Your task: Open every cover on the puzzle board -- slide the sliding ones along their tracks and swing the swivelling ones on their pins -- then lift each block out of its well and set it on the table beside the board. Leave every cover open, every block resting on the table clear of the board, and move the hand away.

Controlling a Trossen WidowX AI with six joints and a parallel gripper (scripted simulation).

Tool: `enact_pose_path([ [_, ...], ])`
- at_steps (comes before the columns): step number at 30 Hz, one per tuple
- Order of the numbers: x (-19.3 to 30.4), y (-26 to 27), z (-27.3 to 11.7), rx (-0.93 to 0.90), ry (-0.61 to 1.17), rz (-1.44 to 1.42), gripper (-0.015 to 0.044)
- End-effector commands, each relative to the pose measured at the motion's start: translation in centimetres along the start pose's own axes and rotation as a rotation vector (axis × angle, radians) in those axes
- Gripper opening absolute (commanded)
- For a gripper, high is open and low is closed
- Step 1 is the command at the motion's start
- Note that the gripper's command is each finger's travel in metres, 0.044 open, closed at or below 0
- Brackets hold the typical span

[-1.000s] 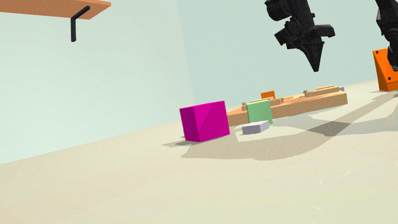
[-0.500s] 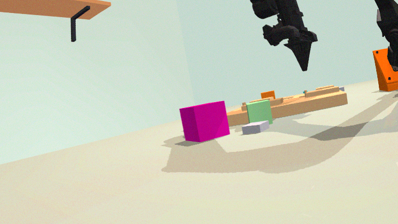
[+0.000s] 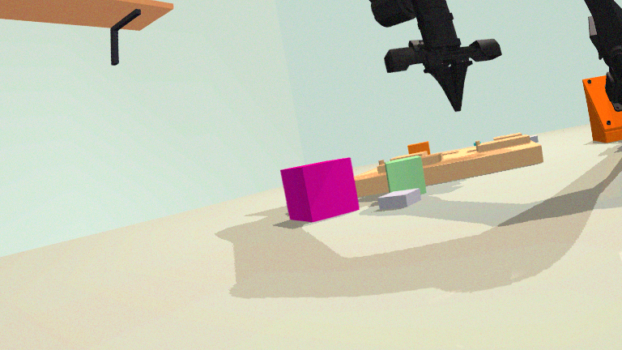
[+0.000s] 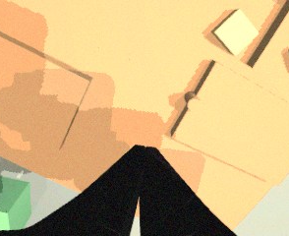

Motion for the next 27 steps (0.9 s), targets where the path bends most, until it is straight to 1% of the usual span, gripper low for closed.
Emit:
enact_pose_path([
  [1,1.9,3.0,0.3,0.012,0.023,0.769,0.0000],
  [20,4.9,6.2,0.3,0.036,0.025,1.880,0.0000],
  [27,5.0,6.2,0.3,0.037,0.025,1.914,0.0000],
])
Point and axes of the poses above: the point midway between the two fingers, 35 mm back from their tips, its own z axis out along the fingers, its own y axis across the jaws, x = y × z, the point moved 2 cm from there along -z, back along the fingers, and after that the axes turned 10 degrees about z, right-handed, at the moved point
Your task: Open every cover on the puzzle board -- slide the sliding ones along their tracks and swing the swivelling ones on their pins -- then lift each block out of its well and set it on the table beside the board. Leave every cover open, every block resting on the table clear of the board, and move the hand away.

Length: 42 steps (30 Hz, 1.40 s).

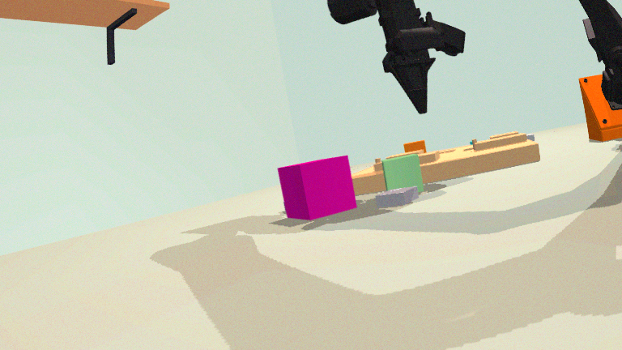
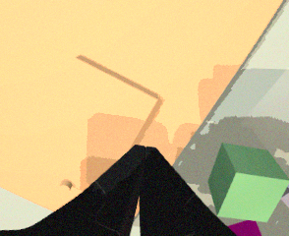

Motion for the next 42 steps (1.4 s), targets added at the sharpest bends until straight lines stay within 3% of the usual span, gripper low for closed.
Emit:
enact_pose_path([
  [1,1.07,-0.75,0.55,0.021,-0.013,0.339,0.0000],
  [42,1.11,-0.75,1.08,0.021,-0.013,0.339,0.0000],
])
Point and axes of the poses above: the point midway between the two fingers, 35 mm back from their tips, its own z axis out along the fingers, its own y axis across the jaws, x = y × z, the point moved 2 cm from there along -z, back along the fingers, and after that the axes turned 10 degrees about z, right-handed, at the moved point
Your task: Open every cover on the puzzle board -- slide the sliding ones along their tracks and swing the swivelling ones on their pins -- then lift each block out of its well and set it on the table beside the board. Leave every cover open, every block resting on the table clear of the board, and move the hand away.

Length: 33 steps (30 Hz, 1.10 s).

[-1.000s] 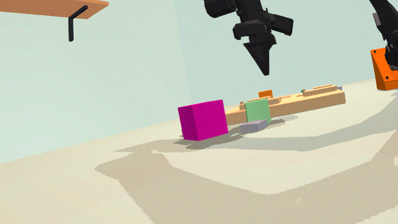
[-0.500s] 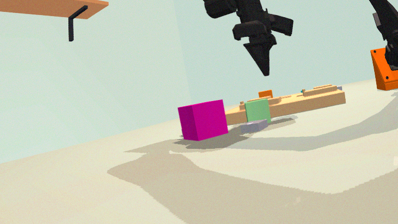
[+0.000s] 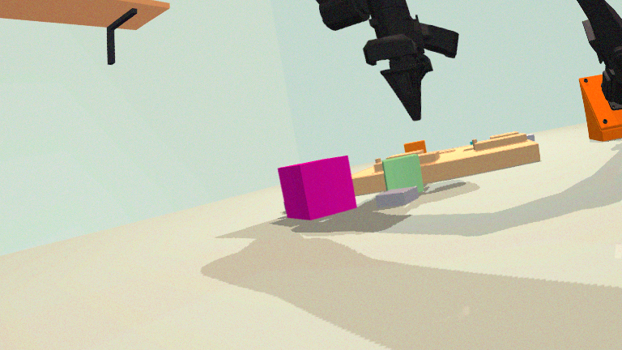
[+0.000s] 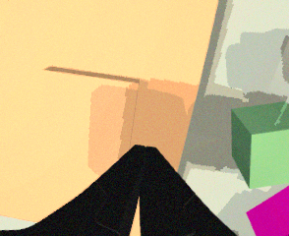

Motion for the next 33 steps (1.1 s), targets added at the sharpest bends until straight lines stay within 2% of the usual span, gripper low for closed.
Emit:
enact_pose_path([
  [1,0.0,0.0,0.4,0.004,-0.002,0.005,0.0000],
  [33,0.1,0.0,3.6,0.005,-0.002,0.005,0.0000],
])
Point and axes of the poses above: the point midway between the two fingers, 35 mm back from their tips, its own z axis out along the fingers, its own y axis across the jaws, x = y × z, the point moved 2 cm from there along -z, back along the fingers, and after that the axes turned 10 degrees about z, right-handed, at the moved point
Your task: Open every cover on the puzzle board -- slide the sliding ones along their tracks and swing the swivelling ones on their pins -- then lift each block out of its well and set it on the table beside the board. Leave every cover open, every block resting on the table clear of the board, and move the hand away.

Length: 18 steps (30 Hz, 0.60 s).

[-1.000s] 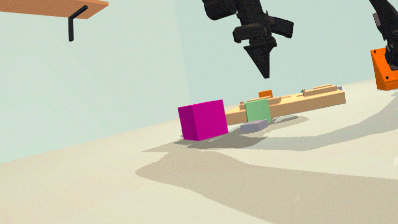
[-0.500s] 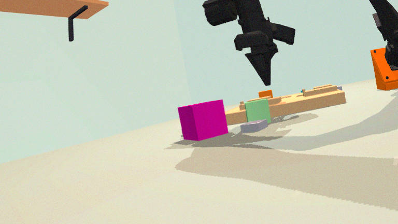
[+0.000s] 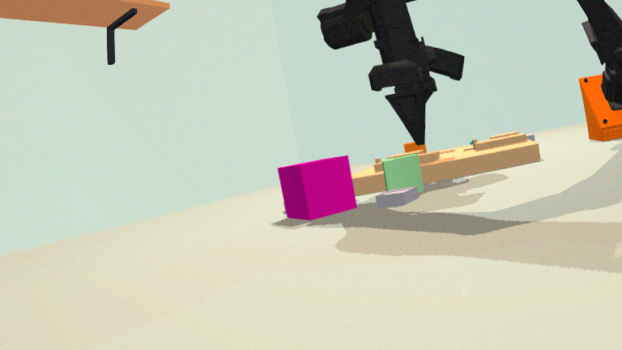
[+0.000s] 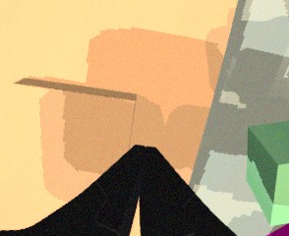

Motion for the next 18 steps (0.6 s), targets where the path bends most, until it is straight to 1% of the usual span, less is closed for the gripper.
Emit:
enact_pose_path([
  [1,0.0,0.0,0.5,0.004,-0.003,0.005,0.0000],
  [18,-0.2,0.0,2.1,0.006,-0.003,0.005,0.0000],
])
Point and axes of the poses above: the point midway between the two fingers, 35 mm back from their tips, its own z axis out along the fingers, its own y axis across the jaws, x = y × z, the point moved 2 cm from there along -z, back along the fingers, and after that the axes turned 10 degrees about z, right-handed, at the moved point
